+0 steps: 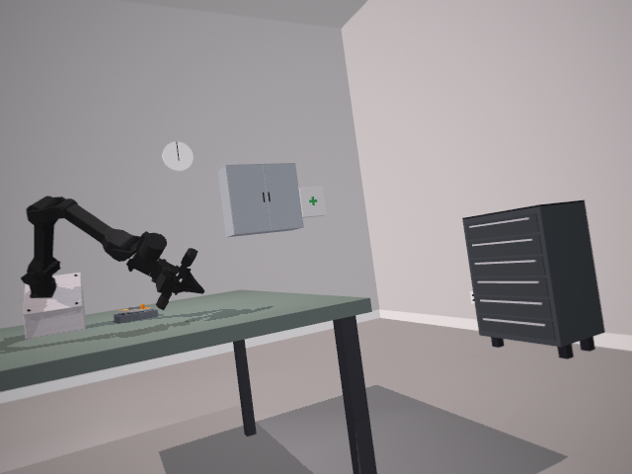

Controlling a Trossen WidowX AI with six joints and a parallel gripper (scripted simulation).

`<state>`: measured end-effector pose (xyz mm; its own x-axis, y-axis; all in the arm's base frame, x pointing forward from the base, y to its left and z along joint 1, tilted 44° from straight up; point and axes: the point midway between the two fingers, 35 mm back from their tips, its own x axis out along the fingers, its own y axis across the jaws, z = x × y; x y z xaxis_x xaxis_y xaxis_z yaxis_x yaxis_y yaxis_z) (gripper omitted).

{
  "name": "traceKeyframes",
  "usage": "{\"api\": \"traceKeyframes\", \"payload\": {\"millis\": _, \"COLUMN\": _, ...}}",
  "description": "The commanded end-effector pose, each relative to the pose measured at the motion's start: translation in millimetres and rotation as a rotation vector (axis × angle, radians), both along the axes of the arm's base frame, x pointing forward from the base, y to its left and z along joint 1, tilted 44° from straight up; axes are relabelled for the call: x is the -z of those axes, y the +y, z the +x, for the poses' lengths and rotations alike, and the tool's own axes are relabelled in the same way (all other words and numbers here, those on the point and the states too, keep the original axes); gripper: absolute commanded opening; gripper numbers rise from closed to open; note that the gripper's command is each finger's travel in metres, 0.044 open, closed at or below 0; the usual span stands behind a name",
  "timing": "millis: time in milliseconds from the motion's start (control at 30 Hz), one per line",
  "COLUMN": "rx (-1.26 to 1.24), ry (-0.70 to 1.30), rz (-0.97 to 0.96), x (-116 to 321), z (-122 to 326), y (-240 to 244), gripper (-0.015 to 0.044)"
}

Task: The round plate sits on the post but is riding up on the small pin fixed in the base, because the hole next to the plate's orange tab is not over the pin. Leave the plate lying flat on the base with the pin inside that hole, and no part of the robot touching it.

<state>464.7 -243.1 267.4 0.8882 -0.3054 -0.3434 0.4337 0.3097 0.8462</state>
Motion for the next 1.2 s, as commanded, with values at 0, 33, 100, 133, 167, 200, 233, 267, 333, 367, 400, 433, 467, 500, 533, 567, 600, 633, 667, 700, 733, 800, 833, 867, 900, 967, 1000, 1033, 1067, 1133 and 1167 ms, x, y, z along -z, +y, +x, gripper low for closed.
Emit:
{"api": "traceKeyframes", "payload": {"millis": 0, "rx": -0.059, "ry": 0.222, "rz": -0.060, "x": 57.0, "z": 10.3, "y": 47.0, "gripper": 0.0000}}
{"api": "traceKeyframes", "payload": {"millis": 33, "rx": -0.077, "ry": 0.277, "rz": -0.080, "x": 70.2, "z": 10.7, "y": 58.7, "gripper": 0.0000}}
{"api": "traceKeyframes", "payload": {"millis": 100, "rx": -0.121, "ry": 0.396, "rz": -0.129, "x": 97.4, "z": 9.0, "y": 83.8, "gripper": 0.0000}}
{"api": "traceKeyframes", "payload": {"millis": 133, "rx": -0.126, "ry": 0.412, "rz": -0.136, "x": 100.6, "z": 8.4, "y": 86.9, "gripper": 0.0000}}
{"api": "traceKeyframes", "payload": {"millis": 167, "rx": -0.142, "ry": 0.457, "rz": -0.157, "x": 110.2, "z": 6.3, "y": 96.0, "gripper": 0.0000}}
{"api": "traceKeyframes", "payload": {"millis": 200, "rx": -0.171, "ry": 0.533, "rz": -0.195, "x": 125.5, "z": 1.7, "y": 111.0, "gripper": 0.0000}}
{"api": "traceKeyframes", "payload": {"millis": 233, "rx": -0.209, "ry": 0.624, "rz": -0.246, "x": 142.8, "z": -5.5, "y": 128.6, "gripper": 0.0000}}
{"api": "traceKeyframes", "payload": {"millis": 267, "rx": -0.243, "ry": 0.698, "rz": -0.292, "x": 155.9, "z": -12.5, "y": 142.3, "gripper": 0.0000}}
{"api": "traceKeyframes", "payload": {"millis": 333, "rx": -0.309, "ry": 0.829, "rz": -0.384, "x": 177.2, "z": -27.3, "y": 165.4, "gripper": 0.0000}}
{"api": "traceKeyframes", "payload": {"millis": 367, "rx": -0.350, "ry": 0.901, "rz": -0.439, "x": 188.1, "z": -36.2, "y": 177.2, "gripper": 0.0000}}
{"api": "traceKeyframes", "payload": {"millis": 400, "rx": -0.358, "ry": 0.915, "rz": -0.450, "x": 190.2, "z": -37.9, "y": 179.4, "gripper": 0.0000}}
{"api": "traceKeyframes", "payload": {"millis": 433, "rx": -0.384, "ry": 0.955, "rz": -0.484, "x": 196.1, "z": -43.3, "y": 185.7, "gripper": 0.0000}}
{"api": "traceKeyframes", "payload": {"millis": 467, "rx": -0.428, "ry": 1.022, "rz": -0.542, "x": 205.1, "z": -52.6, "y": 195.7, "gripper": 0.0000}}
{"api": "traceKeyframes", "payload": {"millis": 500, "rx": -0.485, "ry": 1.105, "rz": -0.620, "x": 215.3, "z": -65.0, "y": 207.5, "gripper": 0.0000}}
{"api": "traceKeyframes", "payload": {"millis": 533, "rx": -0.544, "ry": 1.187, "rz": -0.703, "x": 224.0, "z": -77.8, "y": 218.2, "gripper": 0.0000}}
{"api": "traceKeyframes", "payload": {"millis": 567, "rx": -0.604, "ry": 1.267, "rz": -0.791, "x": 231.3, "z": -90.9, "y": 227.7, "gripper": 0.0000}}
{"api": "traceKeyframes", "payload": {"millis": 600, "rx": -0.665, "ry": 1.345, "rz": -0.883, "x": 237.1, "z": -103.8, "y": 236.2, "gripper": 0.0000}}
{"api": "traceKeyframes", "payload": {"millis": 633, "rx": -0.727, "ry": 1.420, "rz": -0.980, "x": 241.4, "z": -116.5, "y": 243.7, "gripper": 0.0000}}
{"api": "traceKeyframes", "payload": {"millis": 667, "rx": -0.735, "ry": 1.430, "rz": -0.993, "x": 241.8, "z": -118.3, "y": 244.5, "gripper": 0.0000}}
{"api": "traceKeyframes", "payload": {"millis": 700, "rx": -0.760, "ry": 1.459, "rz": -1.034, "x": 242.8, "z": -123.5, "y": 246.9, "gripper": 0.0000}}
{"api": "traceKeyframes", "payload": {"millis": 733, "rx": -0.801, "ry": 1.507, "rz": -1.103, "x": 244.0, "z": -132.0, "y": 250.5, "gripper": 0.0000}}
{"api": "traceKeyframes", "payload": {"millis": 800, "rx": -0.867, "ry": 1.582, "rz": -1.217, "x": 244.7, "z": -144.9, "y": 255.6, "gripper": 0.0000}}
{"api": "traceKeyframes", "payload": {"millis": 833, "rx": -0.875, "ry": 1.591, "rz": -1.231, "x": 244.7, "z": -146.5, "y": 256.2, "gripper": 0.0000}}
{"api": "traceKeyframes", "payload": {"millis": 867, "rx": -0.875, "ry": 1.591, "rz": -1.231, "x": 244.7, "z": -146.5, "y": 256.2, "gripper": 0.0000}}
{"api": "traceKeyframes", "payload": {"millis": 900, "rx": -0.875, "ry": 1.591, "rz": -1.231, "x": 244.7, "z": -146.5, "y": 256.2, "gripper": 0.0000}}
{"api": "traceKeyframes", "payload": {"millis": 967, "rx": -0.875, "ry": 1.591, "rz": -1.231, "x": 243.2, "z": -147.9, "y": 254.3, "gripper": 0.0000}}
{"api": "traceKeyframes", "payload": {"millis": 1000, "rx": -0.875, "ry": 1.591, "rz": -1.231, "x": 243.2, "z": -147.9, "y": 254.3, "gripper": 0.0000}}
{"api": "traceKeyframes", "payload": {"millis": 1033, "rx": -0.875, "ry": 1.591, "rz": -1.231, "x": 243.2, "z": -147.9, "y": 254.3, "gripper": 0.0000}}
{"api": "traceKeyframes", "payload": {"millis": 1067, "rx": -0.875, "ry": 1.591, "rz": -1.231, "x": 243.2, "z": -147.9, "y": 254.3, "gripper": 0.0000}}
{"api": "traceKeyframes", "payload": {"millis": 1133, "rx": -0.875, "ry": 1.591, "rz": -1.231, "x": 245.8, "z": -147.2, "y": 252.1, "gripper": 0.0000}}
{"api": "traceKeyframes", "payload": {"millis": 1167, "rx": -0.875, "ry": 1.591, "rz": -1.231, "x": 248.2, "z": -146.6, "y": 249.9, "gripper": 0.0000}}
